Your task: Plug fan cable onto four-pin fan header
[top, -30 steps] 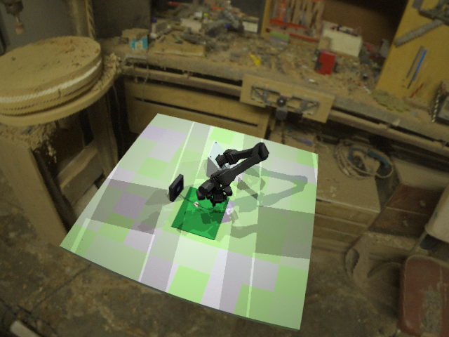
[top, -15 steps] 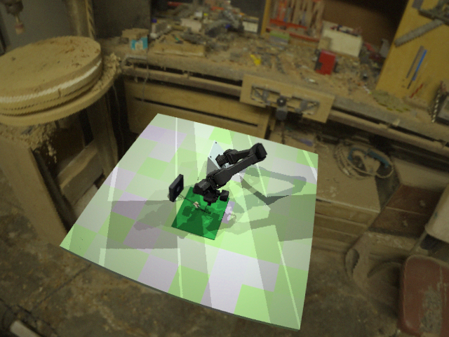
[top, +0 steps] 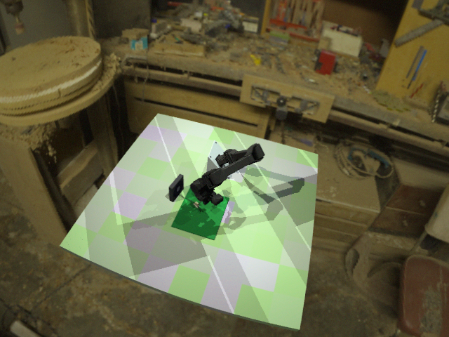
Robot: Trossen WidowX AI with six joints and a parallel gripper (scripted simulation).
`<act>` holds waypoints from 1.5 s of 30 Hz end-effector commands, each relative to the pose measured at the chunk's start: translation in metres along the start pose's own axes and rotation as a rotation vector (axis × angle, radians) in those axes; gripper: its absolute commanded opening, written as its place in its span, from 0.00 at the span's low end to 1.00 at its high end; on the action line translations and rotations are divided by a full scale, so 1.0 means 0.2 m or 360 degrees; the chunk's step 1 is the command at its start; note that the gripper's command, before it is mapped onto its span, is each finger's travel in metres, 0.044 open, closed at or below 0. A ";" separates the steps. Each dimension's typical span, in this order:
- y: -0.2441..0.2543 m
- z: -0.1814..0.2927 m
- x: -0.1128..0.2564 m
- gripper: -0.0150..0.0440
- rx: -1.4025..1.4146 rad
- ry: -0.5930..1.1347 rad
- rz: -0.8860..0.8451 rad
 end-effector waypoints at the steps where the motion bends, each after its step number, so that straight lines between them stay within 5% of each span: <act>1: -0.02 -0.03 0.01 0.25 -0.0228 -0.0018 0.0000; 45: -0.23 -0.19 0.00 0.25 -0.2518 -0.0012 -0.0013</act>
Point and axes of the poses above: the point midway between the two fingers, 35 mm back from their tips, its own x axis back along the fingers, its own y axis across the jaws, z = x × y, the point moved 5 cm from there along x, back along the fingers, and after that the axes turned 7 degrees about -x, right-handed, at the moved point
